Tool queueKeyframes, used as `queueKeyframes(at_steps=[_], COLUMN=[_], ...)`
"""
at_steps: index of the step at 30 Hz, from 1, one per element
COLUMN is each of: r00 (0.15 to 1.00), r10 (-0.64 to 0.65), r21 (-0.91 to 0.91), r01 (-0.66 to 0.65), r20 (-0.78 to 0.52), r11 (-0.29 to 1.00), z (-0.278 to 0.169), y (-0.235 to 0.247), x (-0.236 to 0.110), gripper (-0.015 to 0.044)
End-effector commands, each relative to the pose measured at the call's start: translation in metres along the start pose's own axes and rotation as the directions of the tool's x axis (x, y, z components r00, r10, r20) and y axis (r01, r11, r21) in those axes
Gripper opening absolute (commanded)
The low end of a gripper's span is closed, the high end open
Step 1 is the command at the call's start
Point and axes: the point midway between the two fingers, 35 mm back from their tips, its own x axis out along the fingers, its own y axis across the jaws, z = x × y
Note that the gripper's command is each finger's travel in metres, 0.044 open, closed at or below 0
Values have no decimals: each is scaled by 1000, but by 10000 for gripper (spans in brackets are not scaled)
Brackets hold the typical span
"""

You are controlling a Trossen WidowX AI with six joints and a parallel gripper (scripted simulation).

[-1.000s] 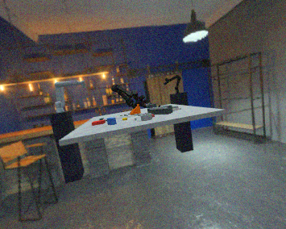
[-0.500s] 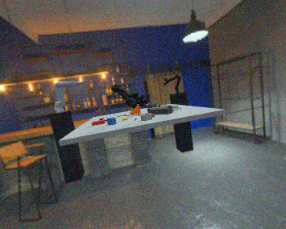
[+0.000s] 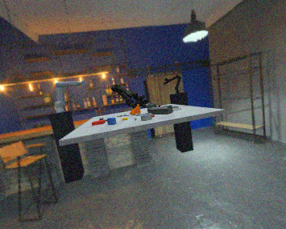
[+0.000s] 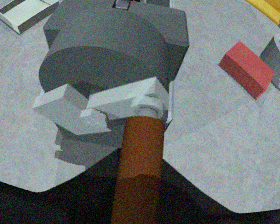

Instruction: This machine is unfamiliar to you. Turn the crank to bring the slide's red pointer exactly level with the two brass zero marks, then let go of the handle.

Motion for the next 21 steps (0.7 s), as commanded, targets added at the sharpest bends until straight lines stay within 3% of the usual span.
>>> queueKeyframes(at_steps=[1,21], r00=[1000,1000], r10=[2,0], r21=[4,-1], r01=[-2,0], r20=[3,0], r11=[1000,1000], z=[1,0], y=[1,0], x=[-1,0], gripper=[0,0])
